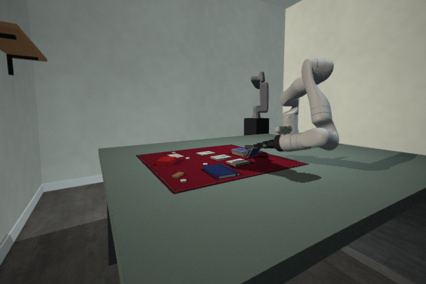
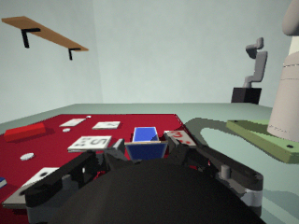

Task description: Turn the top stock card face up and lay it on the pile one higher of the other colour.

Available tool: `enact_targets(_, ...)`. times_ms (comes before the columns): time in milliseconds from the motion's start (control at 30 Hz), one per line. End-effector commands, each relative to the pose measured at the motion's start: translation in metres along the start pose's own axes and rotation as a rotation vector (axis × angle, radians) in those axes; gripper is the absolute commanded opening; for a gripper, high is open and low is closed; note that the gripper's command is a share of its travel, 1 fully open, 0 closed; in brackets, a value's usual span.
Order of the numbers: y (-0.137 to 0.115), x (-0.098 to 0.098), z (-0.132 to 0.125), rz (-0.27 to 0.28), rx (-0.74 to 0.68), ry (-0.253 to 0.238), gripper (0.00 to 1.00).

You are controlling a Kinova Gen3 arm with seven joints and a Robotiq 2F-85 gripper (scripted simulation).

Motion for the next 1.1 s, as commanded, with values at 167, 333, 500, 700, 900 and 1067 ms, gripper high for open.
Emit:
enact_targets(167,0.0027,0.0026,-0.0001,0.0,-0.001,-0.001,0.71)
enact_targets(333,0.004,0.0036,0.0,0.0,-0.001,-0.001,0.71)
enact_targets(500,0.0045,0.004,0.0,0.0,-0.001,-0.001,0.71)
enact_targets(700,0.0049,0.0044,0.0001,0.0,-0.001,-0.001,0.71)
enact_targets(900,0.005,0.0044,0.0001,0.0,-0.001,-0.001,0.71)
enact_targets(1067,0.005,0.0044,0.0001,0.0,-0.001,-0.001,0.71)
Point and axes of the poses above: the point where the finger pads meet when closed, its own x axis back along the fingers, its own z axis across the jaws, y = z × x, the point moved 1 cm from there along x, back along the fingers, and after that the axes turned 4 degrees about -x, right-handed, at the moved point
